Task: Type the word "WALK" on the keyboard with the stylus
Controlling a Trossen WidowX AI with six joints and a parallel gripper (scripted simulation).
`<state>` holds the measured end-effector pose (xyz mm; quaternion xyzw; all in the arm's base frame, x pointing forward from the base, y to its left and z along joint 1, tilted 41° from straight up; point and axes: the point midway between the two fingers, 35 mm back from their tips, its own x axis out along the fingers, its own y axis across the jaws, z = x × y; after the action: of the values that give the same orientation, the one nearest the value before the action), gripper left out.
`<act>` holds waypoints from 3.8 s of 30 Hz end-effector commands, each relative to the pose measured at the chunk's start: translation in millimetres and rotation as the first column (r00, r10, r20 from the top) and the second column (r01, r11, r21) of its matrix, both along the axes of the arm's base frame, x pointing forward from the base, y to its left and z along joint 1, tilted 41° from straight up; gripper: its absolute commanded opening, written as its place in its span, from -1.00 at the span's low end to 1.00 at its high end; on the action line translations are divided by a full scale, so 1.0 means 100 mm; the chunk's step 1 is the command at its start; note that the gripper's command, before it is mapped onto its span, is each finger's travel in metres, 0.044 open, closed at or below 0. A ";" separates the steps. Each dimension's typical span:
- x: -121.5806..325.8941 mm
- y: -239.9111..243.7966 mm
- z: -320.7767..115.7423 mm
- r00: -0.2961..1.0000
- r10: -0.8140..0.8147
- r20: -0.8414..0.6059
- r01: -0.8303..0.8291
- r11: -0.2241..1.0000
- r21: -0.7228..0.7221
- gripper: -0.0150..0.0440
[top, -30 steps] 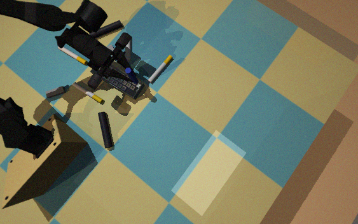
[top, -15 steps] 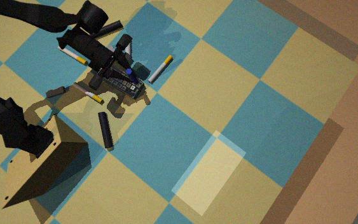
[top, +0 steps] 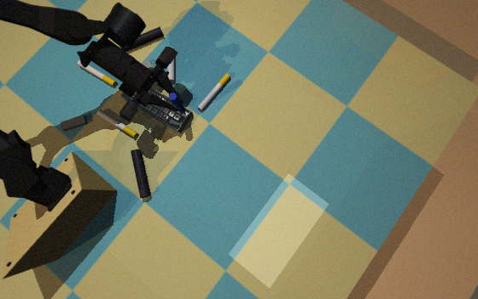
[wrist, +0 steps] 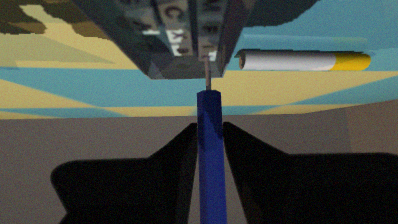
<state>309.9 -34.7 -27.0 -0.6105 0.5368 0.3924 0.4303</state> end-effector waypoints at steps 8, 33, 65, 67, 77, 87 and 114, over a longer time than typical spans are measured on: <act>-0.01 0.00 -0.03 1.000 -0.003 -0.004 0.003 1.000 -0.004 -0.22; -0.03 -0.24 0.26 1.000 -0.003 -0.004 0.003 1.000 -0.005 -0.22; -0.27 0.35 0.52 1.000 -0.003 -0.005 0.003 1.000 -0.002 -0.49; -0.27 0.35 0.52 1.000 -0.003 -0.005 0.003 1.000 -0.002 -0.49; -0.26 0.36 0.49 1.000 -0.003 -0.005 0.003 1.000 -0.001 -0.22; -0.26 0.39 0.45 1.000 -0.003 -0.005 0.003 1.000 -0.001 -0.22; -0.26 0.47 0.36 1.000 -0.003 -0.005 0.003 1.000 -0.001 -0.22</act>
<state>285.4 12.8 11.6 -0.6089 0.5359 0.3945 0.4317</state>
